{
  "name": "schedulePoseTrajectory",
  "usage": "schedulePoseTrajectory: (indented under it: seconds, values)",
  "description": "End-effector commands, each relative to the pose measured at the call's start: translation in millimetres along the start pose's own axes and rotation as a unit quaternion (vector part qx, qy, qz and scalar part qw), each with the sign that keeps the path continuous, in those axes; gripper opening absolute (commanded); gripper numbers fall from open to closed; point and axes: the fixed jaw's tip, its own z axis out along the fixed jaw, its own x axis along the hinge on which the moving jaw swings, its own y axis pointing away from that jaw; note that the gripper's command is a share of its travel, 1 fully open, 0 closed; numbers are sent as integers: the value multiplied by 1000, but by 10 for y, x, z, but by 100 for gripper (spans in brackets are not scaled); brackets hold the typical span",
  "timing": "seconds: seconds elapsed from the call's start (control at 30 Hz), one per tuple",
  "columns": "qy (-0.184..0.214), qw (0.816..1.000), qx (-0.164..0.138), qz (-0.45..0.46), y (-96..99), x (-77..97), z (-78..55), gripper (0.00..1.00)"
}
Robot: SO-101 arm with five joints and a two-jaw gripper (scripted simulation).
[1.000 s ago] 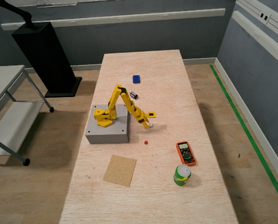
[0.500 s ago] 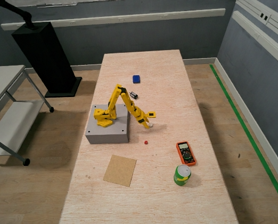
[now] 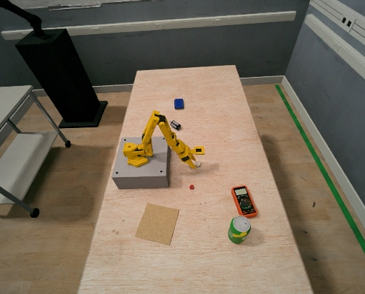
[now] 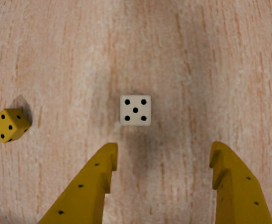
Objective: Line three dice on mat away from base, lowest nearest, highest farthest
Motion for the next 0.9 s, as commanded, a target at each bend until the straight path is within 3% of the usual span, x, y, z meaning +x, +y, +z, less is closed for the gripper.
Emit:
schedulePoseTrajectory:
  seconds: [0.0, 0.53, 0.87]
  values:
    - [8, 1000, -2, -9, 21, 29, 17, 25]
    - [8, 1000, -6, -14, 47, 30, 18, 25]
    - [10, 996, -45, -78, 386, 62, 8, 25]
